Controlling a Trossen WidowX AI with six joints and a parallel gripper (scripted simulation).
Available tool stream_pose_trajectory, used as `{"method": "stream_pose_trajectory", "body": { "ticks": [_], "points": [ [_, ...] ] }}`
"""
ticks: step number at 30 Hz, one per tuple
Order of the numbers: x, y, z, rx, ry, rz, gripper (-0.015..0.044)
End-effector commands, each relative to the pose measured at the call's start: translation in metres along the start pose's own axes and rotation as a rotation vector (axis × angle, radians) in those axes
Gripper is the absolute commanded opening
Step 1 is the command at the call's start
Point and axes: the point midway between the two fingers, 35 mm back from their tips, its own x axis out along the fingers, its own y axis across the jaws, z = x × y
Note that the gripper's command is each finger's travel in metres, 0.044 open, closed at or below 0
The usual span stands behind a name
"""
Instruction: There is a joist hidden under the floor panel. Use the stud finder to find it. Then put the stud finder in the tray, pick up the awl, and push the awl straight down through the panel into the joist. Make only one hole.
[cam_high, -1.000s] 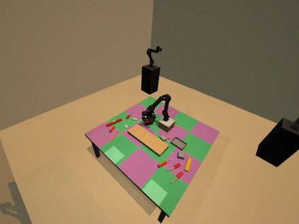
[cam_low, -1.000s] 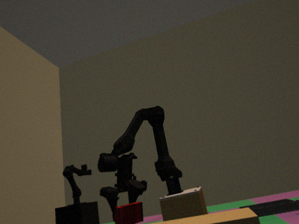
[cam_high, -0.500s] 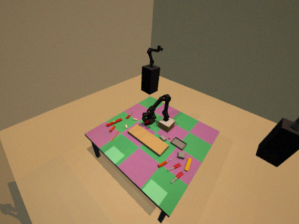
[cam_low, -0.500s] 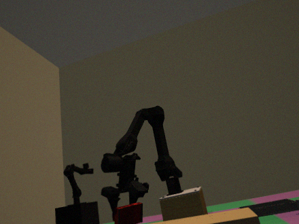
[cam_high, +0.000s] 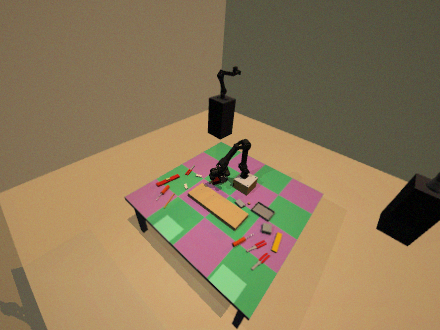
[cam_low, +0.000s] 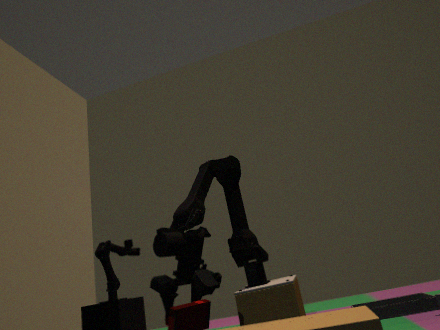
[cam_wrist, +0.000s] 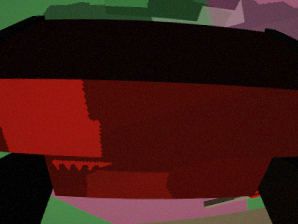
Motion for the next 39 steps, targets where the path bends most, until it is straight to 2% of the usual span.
{"method": "stream_pose_trajectory", "body": {
  "ticks": [1, 39],
  "points": [
    [0.0002, -0.0002, 0.0004, 0.004, 0.035, -0.001, 0.0],
    [0.0007, -0.0002, 0.0076, 0.01, 0.296, -0.007, 0.0]
  ]
}}
